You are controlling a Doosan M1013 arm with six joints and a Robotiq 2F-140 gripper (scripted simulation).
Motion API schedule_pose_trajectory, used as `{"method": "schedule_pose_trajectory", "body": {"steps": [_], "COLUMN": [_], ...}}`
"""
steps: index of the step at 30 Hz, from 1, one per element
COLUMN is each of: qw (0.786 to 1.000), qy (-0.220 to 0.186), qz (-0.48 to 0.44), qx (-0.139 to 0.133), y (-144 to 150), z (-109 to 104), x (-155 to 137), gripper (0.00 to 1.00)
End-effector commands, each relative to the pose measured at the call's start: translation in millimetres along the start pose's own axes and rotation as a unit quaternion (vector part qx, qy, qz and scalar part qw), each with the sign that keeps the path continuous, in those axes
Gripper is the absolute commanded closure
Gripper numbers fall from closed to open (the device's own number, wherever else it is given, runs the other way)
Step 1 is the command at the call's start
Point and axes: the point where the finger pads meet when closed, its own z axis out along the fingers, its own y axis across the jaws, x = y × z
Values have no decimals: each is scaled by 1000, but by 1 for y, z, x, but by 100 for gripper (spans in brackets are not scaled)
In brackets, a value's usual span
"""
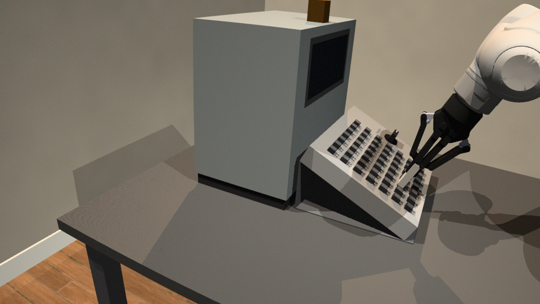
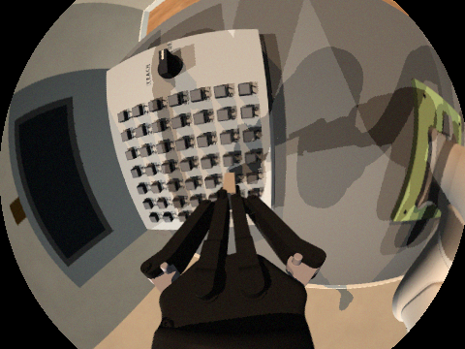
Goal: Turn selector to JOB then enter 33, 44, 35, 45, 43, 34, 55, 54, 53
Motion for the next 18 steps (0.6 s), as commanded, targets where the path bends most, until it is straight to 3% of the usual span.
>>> {"method": "schedule_pose_trajectory", "body": {"steps": [1,18], "qw": [1000,1000], "qy": [1,1], "qz": [-2,-2], "qx": [0,0], "y": [1,1], "z": [-1,-26], "x": [0,0], "gripper": [100,100]}}
